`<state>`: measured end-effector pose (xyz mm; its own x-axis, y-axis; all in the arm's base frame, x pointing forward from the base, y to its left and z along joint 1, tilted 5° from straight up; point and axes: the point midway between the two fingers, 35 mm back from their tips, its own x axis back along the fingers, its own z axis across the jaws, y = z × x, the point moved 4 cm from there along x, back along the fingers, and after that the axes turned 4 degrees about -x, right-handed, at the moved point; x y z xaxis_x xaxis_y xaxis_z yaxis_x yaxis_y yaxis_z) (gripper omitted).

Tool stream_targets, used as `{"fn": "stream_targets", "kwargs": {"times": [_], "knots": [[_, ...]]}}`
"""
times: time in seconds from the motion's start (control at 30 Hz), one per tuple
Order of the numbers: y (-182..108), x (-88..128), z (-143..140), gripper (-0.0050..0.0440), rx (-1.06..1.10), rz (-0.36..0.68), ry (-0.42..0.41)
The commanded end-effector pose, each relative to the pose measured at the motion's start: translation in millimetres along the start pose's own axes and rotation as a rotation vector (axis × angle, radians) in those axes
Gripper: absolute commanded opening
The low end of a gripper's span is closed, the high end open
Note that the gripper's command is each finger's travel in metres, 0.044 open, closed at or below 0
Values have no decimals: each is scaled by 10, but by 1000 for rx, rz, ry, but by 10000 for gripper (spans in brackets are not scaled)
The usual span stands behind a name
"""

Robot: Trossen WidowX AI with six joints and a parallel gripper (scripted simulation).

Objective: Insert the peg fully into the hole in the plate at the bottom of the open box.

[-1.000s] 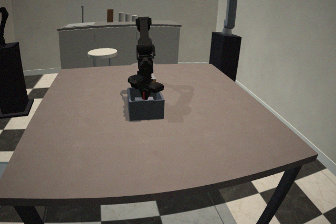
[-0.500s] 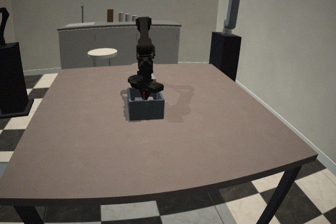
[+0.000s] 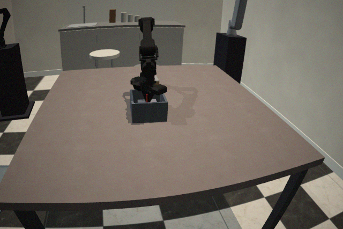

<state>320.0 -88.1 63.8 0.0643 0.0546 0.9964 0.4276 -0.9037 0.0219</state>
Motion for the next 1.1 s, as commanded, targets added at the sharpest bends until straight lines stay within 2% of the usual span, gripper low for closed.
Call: {"fn": "stream_targets", "kwargs": {"times": [0.0,0.1,0.13,0.63,0.83,0.9,1.07], "knots": [[0,0,0,72,0,0,0],[0,0,0,144,0,0,0],[0,0,0,150,0,0,0],[2,18,2,150,0,0,0],[14,198,18,150,1,0,0],[14,198,18,150,1,0,0],[18,393,24,150,1,0,-1]]}}
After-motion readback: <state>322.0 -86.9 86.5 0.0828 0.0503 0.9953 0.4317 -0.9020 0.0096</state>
